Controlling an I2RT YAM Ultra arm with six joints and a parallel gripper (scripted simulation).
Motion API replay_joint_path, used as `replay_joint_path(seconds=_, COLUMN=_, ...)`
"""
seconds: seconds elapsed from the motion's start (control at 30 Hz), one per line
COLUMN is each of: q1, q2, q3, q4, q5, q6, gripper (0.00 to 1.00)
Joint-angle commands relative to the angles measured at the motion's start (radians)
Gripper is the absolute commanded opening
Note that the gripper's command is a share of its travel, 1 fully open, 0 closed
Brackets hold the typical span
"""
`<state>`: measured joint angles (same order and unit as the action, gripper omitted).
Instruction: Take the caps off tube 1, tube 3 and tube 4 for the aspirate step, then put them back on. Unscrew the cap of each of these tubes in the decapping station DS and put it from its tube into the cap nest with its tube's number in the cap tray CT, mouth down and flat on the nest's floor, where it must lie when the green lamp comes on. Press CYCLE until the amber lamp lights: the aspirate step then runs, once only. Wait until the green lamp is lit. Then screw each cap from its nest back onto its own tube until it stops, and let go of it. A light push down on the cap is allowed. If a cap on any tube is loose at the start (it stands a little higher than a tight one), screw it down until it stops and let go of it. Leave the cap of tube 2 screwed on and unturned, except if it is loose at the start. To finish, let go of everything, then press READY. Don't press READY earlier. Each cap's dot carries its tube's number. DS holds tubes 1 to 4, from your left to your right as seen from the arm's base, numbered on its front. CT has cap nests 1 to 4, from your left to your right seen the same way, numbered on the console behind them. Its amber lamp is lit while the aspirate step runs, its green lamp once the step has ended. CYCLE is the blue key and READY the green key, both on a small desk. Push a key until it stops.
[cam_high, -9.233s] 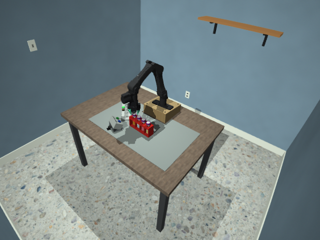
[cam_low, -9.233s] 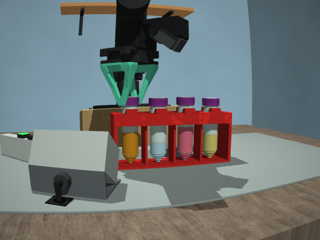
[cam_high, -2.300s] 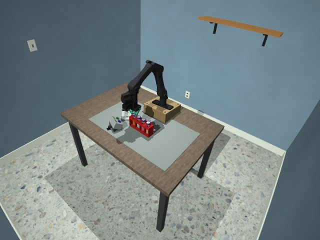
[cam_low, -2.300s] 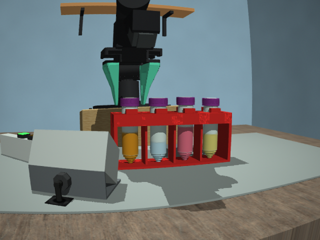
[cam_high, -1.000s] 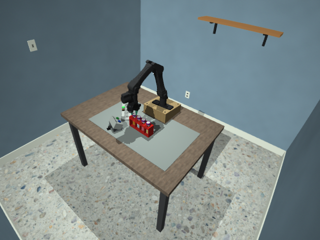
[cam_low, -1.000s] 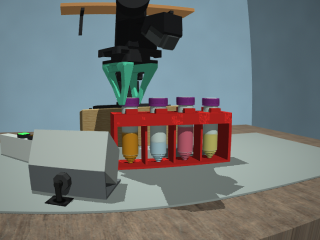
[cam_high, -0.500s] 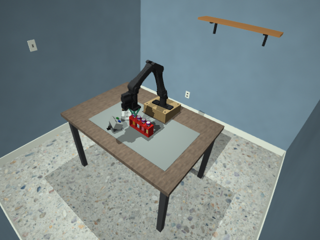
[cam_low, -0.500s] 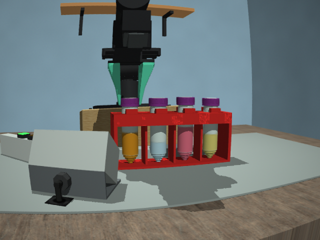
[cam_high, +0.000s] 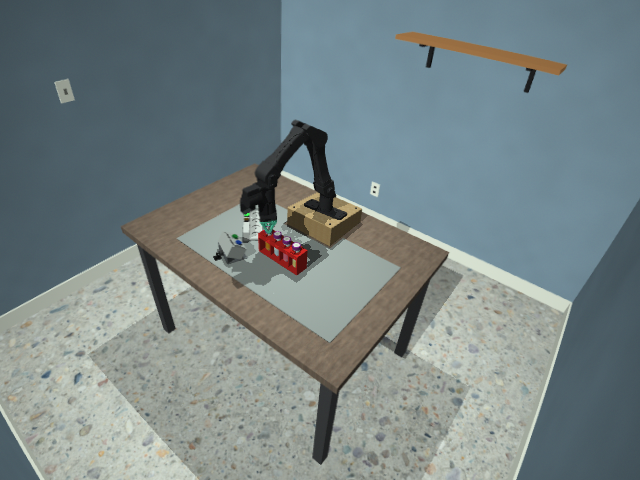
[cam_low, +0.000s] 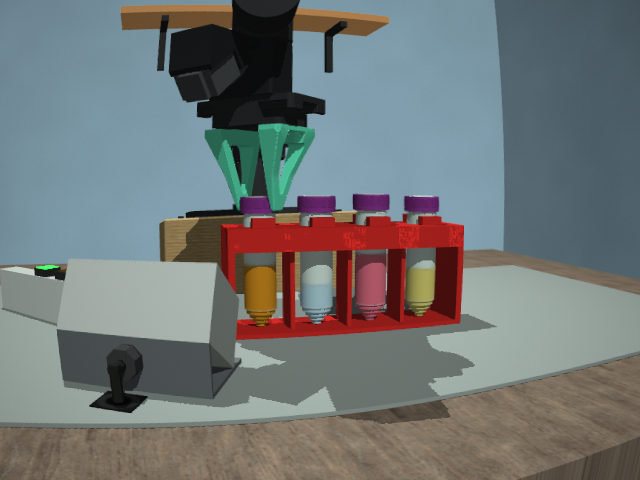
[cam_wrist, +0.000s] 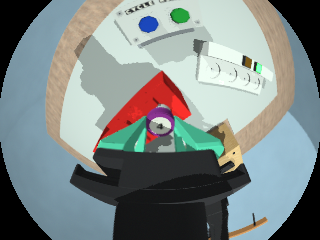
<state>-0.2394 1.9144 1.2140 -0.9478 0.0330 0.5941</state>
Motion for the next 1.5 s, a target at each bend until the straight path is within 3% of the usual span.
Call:
replay_joint_path(seconds=0.0, q1=0.0, q2=-0.006, q3=0.003, q4=0.004, q5=0.002, q6=0.248, gripper=0.0)
replay_joint_path(seconds=0.27, q1=0.0, q2=-0.006, q3=0.003, q4=0.004, q5=0.002, q6=0.248, gripper=0.0)
replay_joint_path(seconds=0.3, q1=0.0, q2=-0.006, q3=0.003, q4=0.004, q5=0.002, q6=0.248, gripper=0.49)
replay_joint_path(seconds=0.73, q1=0.001, q2=-0.01, q3=0.01, q4=-0.008, q5=0.002, q6=0.248, gripper=0.49)
replay_joint_path(seconds=1.2, q1=0.005, q2=-0.056, q3=0.126, q4=-0.17, q5=0.002, q6=0.253, gripper=0.49)
replay_joint_path(seconds=1.33, q1=0.005, q2=-0.057, q3=0.129, q4=-0.174, q5=0.002, q6=0.253, gripper=0.49)
replay_joint_path(seconds=1.47, q1=0.105, q2=-0.065, q3=0.116, q4=-0.171, q5=-0.006, q6=0.02, gripper=0.49)
